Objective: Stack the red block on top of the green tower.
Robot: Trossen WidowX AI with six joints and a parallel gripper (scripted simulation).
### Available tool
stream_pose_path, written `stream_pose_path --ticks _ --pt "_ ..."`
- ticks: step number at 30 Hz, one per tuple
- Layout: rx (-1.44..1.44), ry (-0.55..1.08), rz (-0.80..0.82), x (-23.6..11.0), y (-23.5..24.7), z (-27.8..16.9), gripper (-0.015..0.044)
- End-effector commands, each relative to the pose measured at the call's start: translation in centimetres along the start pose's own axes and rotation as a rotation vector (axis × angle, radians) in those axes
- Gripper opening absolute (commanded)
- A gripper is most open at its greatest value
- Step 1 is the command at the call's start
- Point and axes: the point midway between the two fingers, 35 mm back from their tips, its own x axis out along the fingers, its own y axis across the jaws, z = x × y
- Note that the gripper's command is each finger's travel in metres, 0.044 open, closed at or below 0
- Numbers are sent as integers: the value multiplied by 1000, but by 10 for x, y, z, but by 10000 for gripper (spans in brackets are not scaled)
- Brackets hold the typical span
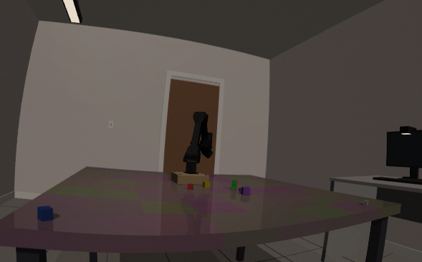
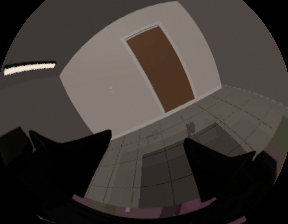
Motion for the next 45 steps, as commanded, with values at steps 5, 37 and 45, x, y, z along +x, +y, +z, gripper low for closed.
stream_pose_path --ticks 5,37,45 --pt "18 -73 -239 -60 -76 42 440" --pt "307 -285 -1091 -410 -236 71 440" --pt "439 -354 -1307 -506 -234 45 440"
